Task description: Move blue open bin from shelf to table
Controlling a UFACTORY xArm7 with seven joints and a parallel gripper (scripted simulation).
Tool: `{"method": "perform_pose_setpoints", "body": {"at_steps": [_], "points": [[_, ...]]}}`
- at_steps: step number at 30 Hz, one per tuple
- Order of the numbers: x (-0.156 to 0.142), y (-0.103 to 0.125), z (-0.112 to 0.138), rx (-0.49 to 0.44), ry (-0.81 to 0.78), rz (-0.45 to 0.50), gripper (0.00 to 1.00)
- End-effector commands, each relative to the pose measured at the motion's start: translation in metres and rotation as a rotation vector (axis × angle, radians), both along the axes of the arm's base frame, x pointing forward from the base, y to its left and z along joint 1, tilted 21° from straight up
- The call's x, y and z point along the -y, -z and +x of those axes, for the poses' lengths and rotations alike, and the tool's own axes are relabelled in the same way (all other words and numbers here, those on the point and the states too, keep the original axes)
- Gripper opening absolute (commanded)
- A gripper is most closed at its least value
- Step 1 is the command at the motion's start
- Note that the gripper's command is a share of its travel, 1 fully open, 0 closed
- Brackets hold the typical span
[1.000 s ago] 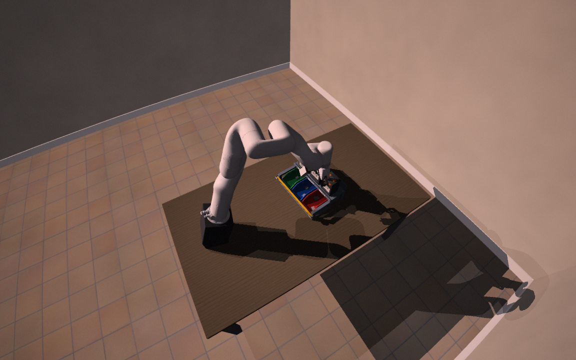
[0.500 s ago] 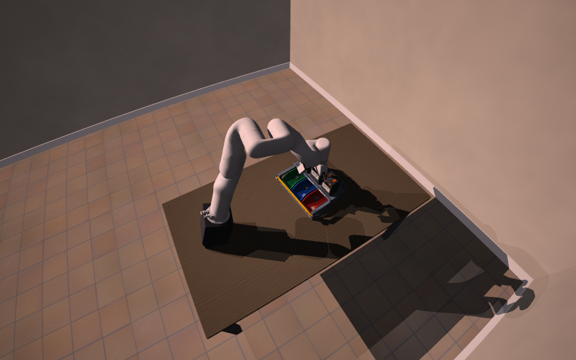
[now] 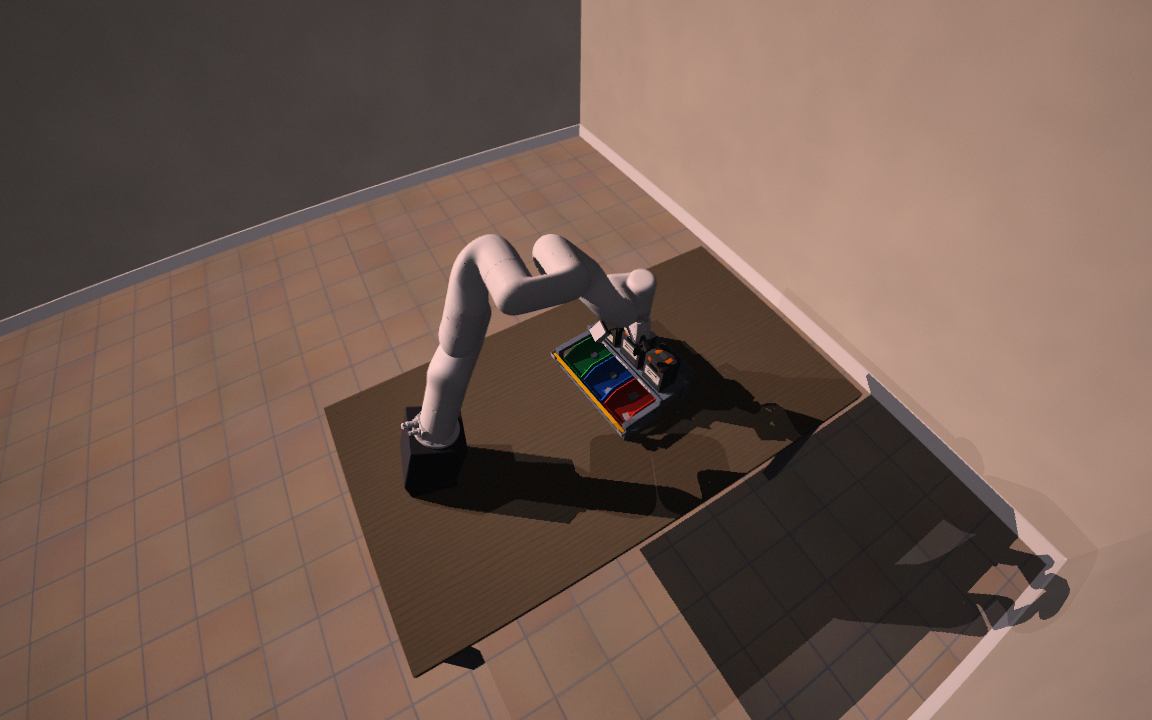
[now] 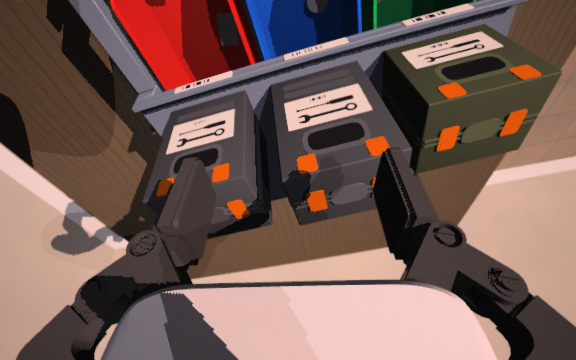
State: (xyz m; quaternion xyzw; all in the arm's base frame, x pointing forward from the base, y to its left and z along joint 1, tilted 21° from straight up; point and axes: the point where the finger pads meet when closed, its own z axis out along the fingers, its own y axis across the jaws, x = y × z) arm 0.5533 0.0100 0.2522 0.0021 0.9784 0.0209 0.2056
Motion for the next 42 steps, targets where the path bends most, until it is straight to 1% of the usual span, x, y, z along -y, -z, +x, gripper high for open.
{"method": "perform_pose_setpoints", "body": {"at_steps": [1,13,18,30,35,42], "points": [[-0.044,-0.002,0.001,0.004,-0.008,-0.002,1.0],[-0.044,-0.002,0.001,0.004,-0.008,-0.002,1.0],[-0.097,-0.002,-0.01,0.004,-0.207,-0.002,1.0],[-0.097,-0.002,-0.01,0.004,-0.207,-0.002,1.0],[-0.15,-0.002,-0.02,0.004,-0.207,-0.002,1.0],[-0.15,-0.002,-0.02,0.004,-0.207,-0.002,1.0]]}}
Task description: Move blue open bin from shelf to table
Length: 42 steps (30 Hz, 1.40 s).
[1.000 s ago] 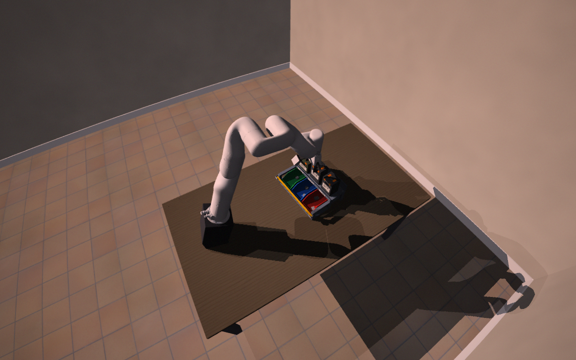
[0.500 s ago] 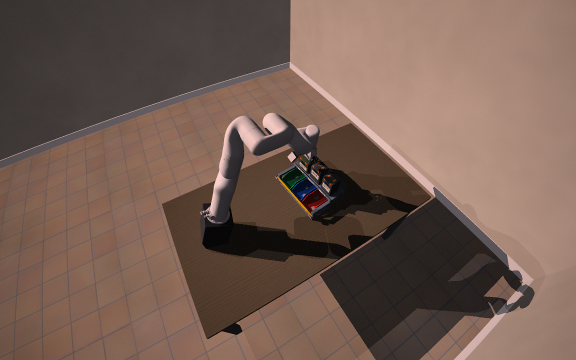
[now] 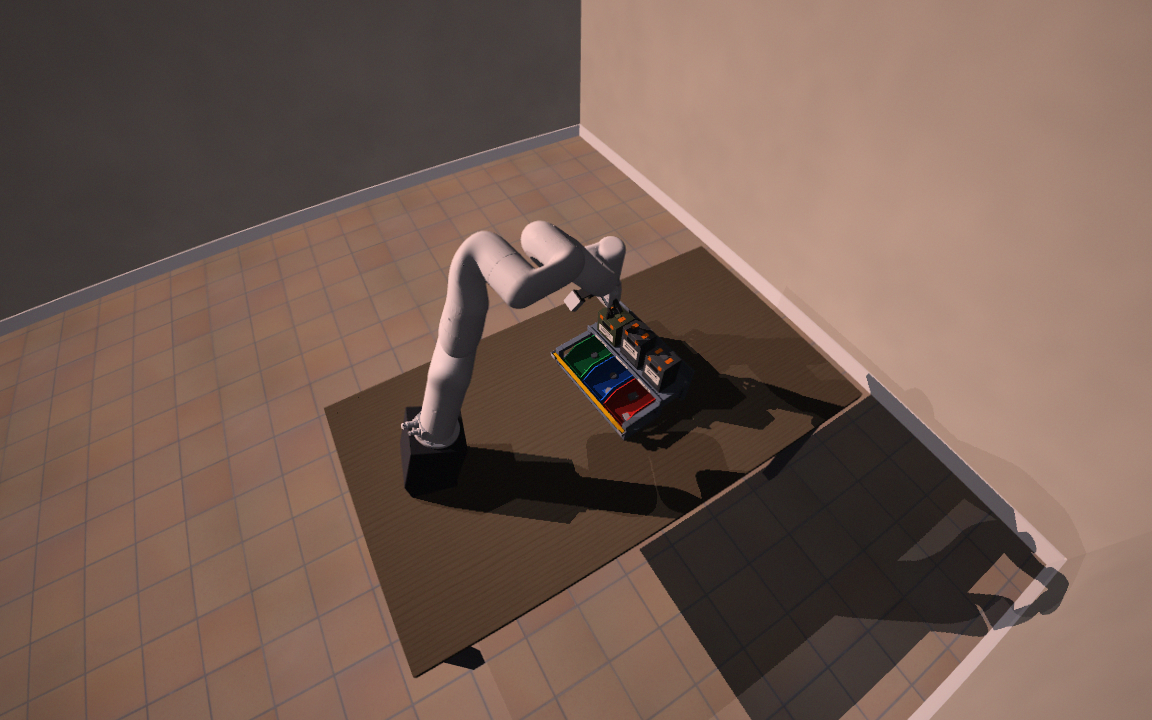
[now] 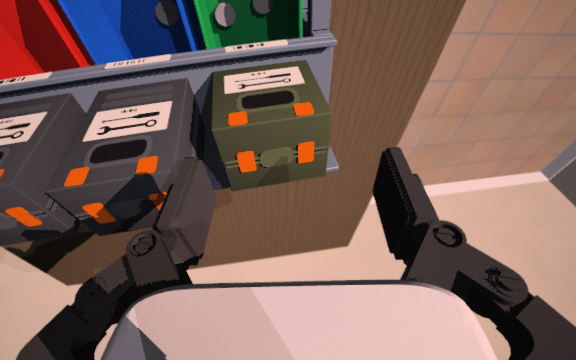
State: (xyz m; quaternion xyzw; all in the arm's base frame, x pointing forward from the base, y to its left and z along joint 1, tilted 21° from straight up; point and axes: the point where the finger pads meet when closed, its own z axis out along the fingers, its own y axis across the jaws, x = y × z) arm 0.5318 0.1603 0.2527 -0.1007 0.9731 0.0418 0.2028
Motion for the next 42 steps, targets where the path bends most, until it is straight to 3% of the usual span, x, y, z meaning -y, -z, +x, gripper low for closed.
{"method": "perform_pose_setpoints", "body": {"at_steps": [1,5,10,22,27,39,42], "points": [[0.0,-0.002,0.001,0.003,0.003,-0.001,1.0],[0.0,-0.002,0.001,0.003,0.003,-0.001,1.0],[-0.05,-0.002,-0.02,0.003,-0.197,-0.001,1.0],[-0.05,-0.002,-0.02,0.003,-0.197,-0.001,1.0],[-0.1,-0.002,-0.04,0.003,-0.197,0.0,1.0],[-0.1,-0.002,-0.04,0.003,-0.197,0.0,1.0],[-0.126,-0.002,-0.058,0.003,-0.315,0.0,1.0]]}}
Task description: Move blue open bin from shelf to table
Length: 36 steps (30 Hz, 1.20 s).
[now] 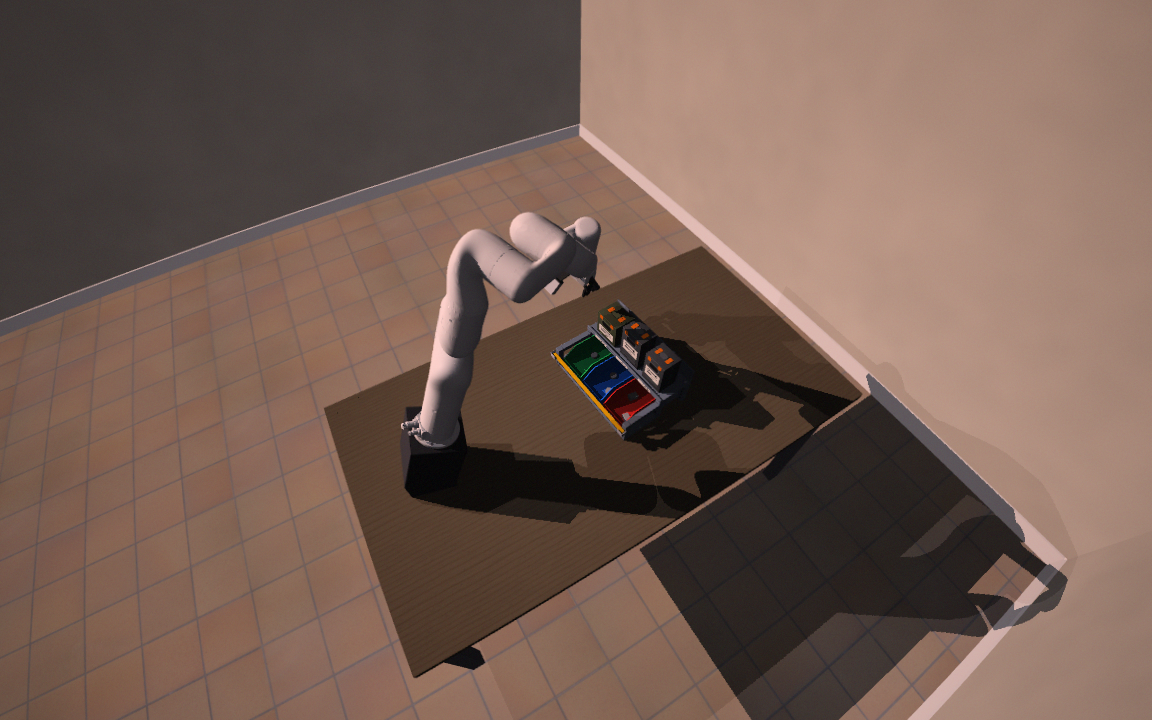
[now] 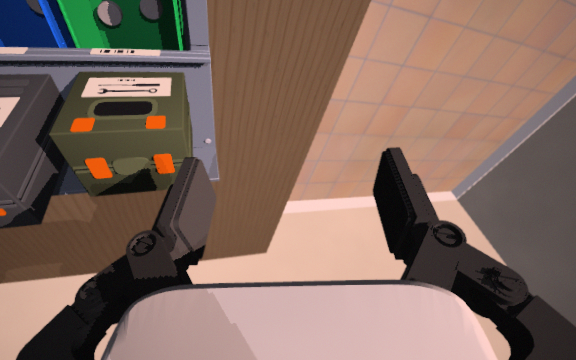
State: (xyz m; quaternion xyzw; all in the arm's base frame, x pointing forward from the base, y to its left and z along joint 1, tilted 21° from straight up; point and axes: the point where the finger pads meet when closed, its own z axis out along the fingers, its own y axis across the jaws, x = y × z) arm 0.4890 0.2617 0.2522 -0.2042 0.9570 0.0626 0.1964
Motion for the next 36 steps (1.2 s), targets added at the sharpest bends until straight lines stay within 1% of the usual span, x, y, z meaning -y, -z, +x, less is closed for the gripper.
{"method": "perform_pose_setpoints", "body": {"at_steps": [1,2,14,19,31,36], "points": [[-0.034,-0.002,-0.021,0.004,-0.141,0.002,1.0],[-0.043,-0.002,-0.027,0.004,-0.182,0.002,1.0],[-0.043,-0.002,-0.027,0.004,-0.182,0.002,1.0],[-0.088,-0.002,-0.057,0.004,-0.182,0.002,1.0],[-0.088,-0.002,-0.057,0.004,-0.182,0.002,1.0],[-0.121,-0.002,-0.079,0.004,-0.182,0.002,1.0]]}}
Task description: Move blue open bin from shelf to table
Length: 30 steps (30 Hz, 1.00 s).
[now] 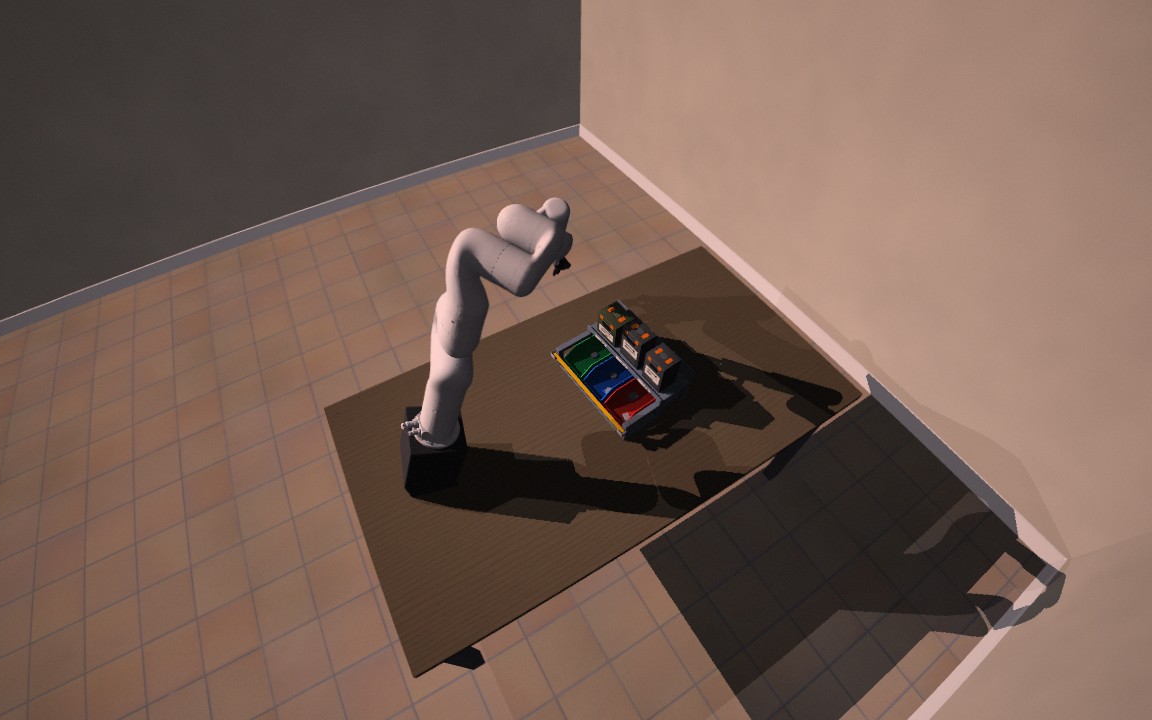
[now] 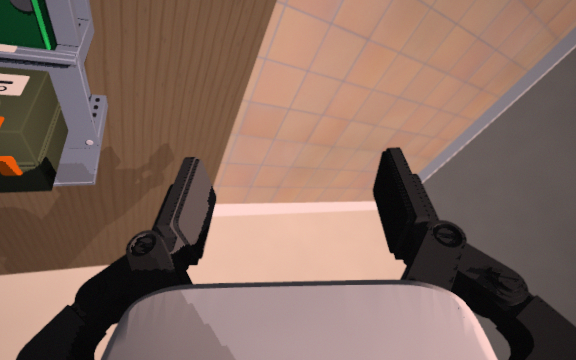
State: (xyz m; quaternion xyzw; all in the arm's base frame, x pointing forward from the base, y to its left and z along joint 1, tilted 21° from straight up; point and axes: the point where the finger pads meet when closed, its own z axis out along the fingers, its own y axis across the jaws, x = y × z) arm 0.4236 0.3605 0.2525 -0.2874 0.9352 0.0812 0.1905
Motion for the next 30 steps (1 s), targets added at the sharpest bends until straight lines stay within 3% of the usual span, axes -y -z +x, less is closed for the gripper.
{"method": "perform_pose_setpoints", "body": {"at_steps": [1,12,17,30], "points": [[-0.022,-0.002,-0.014,0.004,-0.006,-0.001,1.0],[-0.022,-0.002,-0.014,0.004,-0.006,-0.001,1.0],[-0.057,-0.002,-0.055,0.004,-0.205,-0.001,1.0],[-0.064,-0.002,-0.062,0.004,-0.203,-0.001,1.0]]}}
